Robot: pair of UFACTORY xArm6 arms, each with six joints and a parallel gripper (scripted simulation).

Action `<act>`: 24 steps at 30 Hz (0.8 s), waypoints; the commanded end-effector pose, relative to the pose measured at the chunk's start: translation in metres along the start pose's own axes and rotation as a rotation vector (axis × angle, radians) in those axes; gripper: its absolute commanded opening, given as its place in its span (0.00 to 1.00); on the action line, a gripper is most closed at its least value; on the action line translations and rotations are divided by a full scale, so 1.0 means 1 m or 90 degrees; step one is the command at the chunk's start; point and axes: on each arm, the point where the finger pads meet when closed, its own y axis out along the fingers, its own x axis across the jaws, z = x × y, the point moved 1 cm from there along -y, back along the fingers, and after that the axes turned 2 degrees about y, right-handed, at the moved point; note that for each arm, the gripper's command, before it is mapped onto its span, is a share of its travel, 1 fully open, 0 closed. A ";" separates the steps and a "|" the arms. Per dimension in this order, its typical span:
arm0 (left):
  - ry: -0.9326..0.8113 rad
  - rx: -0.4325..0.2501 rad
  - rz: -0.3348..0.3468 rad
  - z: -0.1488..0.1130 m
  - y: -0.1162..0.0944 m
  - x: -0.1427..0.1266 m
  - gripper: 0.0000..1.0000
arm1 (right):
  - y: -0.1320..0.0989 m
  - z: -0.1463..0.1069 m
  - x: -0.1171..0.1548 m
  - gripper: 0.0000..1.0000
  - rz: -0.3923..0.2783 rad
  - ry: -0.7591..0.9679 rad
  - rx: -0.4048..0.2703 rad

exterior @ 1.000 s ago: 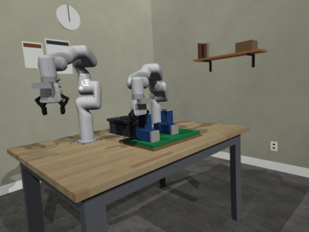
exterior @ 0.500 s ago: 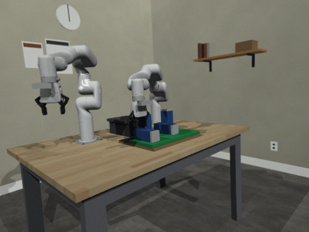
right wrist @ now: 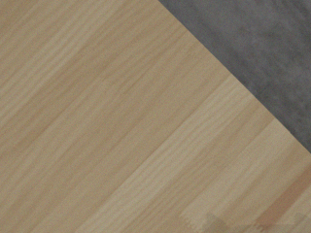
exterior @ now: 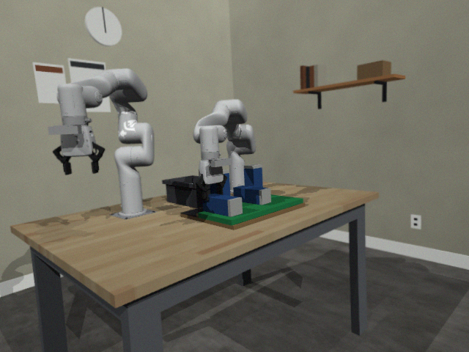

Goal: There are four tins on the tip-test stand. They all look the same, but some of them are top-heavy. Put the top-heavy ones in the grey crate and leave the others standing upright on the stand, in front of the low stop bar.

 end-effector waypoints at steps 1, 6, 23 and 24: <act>0.000 0.002 -0.003 0.001 0.005 0.001 0.84 | -0.002 0.001 0.000 1.00 0.000 0.000 0.003; 0.000 0.002 -0.003 0.001 0.015 0.001 0.84 | -0.002 0.001 0.000 1.00 0.000 0.000 0.003; 0.000 0.002 -0.003 0.002 0.031 0.001 0.84 | -0.002 0.001 0.000 1.00 0.000 0.000 0.003; 0.000 0.002 -0.003 0.002 0.031 0.001 0.84 | -0.002 0.001 0.000 1.00 0.000 0.000 0.003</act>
